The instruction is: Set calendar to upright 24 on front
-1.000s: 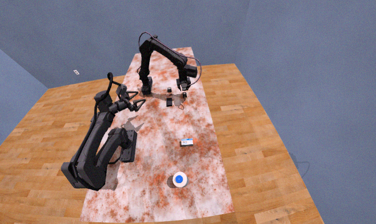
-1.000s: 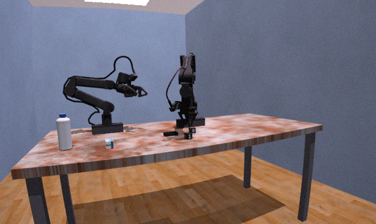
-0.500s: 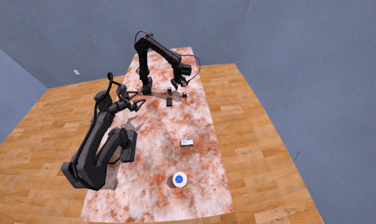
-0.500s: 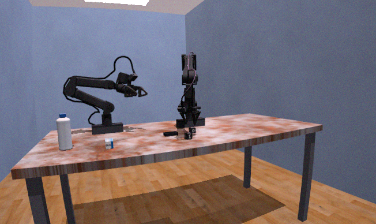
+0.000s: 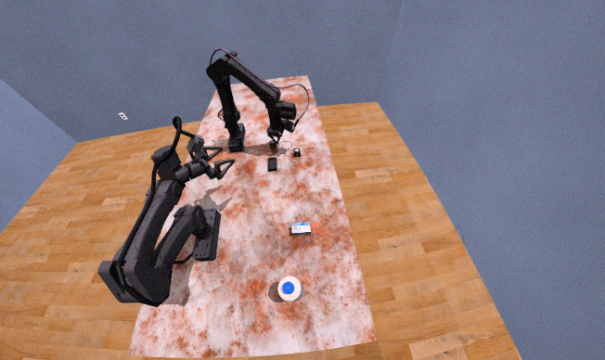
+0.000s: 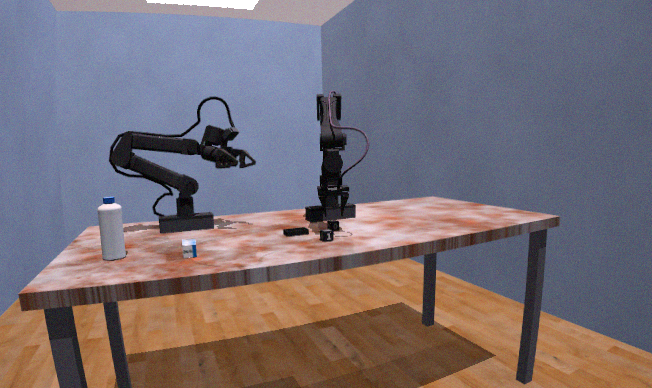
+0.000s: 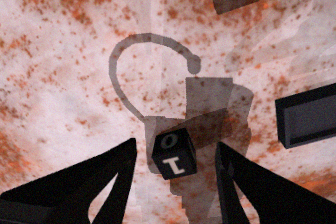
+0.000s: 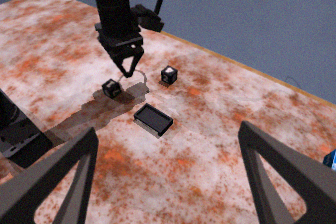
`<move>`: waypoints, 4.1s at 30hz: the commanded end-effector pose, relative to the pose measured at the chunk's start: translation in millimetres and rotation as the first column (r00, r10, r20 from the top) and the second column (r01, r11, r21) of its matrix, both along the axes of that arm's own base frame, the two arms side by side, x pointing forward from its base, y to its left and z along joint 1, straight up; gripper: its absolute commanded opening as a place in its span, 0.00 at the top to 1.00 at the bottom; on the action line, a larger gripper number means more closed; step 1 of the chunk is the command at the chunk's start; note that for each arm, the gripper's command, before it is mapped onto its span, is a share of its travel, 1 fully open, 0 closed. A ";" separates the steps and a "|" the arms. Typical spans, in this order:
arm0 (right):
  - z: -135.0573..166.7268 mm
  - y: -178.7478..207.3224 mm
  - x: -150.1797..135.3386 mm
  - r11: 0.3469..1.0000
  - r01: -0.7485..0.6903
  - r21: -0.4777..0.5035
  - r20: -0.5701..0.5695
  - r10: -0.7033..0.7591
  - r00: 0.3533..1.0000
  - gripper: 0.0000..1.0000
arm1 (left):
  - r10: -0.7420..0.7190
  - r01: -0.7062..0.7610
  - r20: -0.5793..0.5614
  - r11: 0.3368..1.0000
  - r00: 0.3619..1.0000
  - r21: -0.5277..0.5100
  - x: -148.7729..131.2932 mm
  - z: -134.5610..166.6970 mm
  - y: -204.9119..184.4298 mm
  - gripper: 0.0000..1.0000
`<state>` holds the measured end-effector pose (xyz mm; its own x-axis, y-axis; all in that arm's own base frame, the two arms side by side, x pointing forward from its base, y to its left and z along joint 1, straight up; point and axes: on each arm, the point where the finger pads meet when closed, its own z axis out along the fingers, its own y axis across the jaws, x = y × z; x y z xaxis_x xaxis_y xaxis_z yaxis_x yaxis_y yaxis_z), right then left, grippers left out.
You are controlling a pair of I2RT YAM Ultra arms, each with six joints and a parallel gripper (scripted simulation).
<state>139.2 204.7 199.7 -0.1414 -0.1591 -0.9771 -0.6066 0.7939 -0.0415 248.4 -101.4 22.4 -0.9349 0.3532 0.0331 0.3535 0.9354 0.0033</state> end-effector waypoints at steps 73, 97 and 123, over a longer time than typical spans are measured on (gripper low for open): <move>12.2 1.7 0.0 1.000 0.008 0.028 0.001 -0.008 1.000 0.00 | 0.378 -0.377 0.036 0.926 0.925 -0.021 -36.6 -34.0 14.4 0.77; 12.2 1.7 0.0 1.000 0.008 0.028 0.001 -0.008 1.000 0.00 | 0.381 -0.377 0.072 0.924 0.922 -0.061 -28.3 -21.3 8.0 0.74; 12.2 1.7 0.0 1.000 0.008 0.028 0.001 -0.008 1.000 0.00 | -0.361 0.363 0.056 0.931 0.931 -0.029 -31.9 -22.4 11.0 0.74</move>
